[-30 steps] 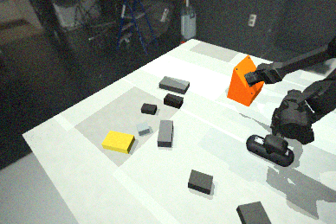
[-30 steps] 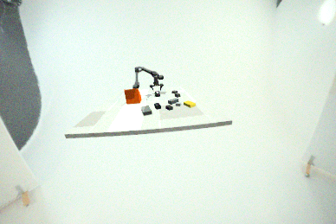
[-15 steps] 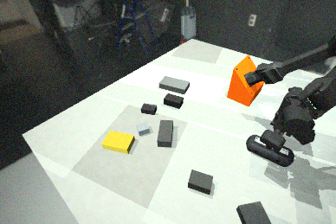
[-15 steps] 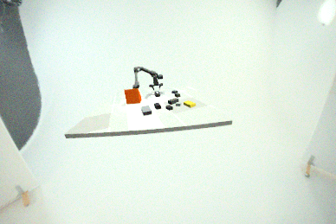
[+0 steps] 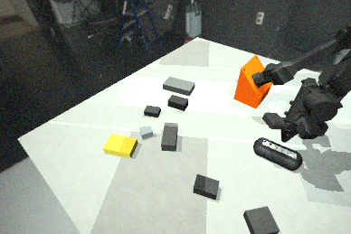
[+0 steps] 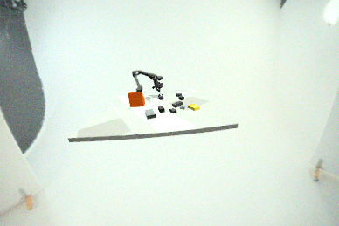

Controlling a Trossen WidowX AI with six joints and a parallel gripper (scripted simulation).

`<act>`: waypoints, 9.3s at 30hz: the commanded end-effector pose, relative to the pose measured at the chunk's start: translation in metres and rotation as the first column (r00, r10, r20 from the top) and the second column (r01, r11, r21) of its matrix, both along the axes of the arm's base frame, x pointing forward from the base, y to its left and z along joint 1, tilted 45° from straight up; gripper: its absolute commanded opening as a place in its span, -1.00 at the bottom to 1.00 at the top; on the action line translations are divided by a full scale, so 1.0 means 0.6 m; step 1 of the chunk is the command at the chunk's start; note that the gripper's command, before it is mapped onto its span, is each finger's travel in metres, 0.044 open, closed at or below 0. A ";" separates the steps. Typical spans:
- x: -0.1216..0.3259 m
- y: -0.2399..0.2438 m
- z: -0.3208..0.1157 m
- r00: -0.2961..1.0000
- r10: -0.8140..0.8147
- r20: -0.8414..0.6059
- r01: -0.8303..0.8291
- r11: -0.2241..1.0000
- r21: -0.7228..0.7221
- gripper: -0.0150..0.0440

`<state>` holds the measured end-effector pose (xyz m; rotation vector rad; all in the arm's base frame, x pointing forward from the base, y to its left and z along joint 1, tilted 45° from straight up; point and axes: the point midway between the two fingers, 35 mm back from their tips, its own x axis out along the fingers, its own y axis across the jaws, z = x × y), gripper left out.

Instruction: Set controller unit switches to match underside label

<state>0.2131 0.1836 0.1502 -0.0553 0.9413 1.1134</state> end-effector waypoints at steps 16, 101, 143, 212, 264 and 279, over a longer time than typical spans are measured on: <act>-0.016 -0.024 0.008 0.749 -0.501 -0.433 0.577 0.815 0.055 -0.49; -0.004 0.124 0.009 0.584 0.688 0.432 -0.669 0.709 -0.225 1.00; -0.005 0.125 0.004 0.577 0.691 0.435 -0.672 0.704 -0.229 0.65; 0.016 0.042 0.031 0.577 0.693 0.433 -0.672 0.703 -0.232 0.65; 0.035 -0.026 0.027 0.577 0.695 0.430 -0.672 0.703 -0.234 0.65; 0.041 -0.045 0.022 0.577 0.695 0.429 -0.672 0.703 -0.234 0.65</act>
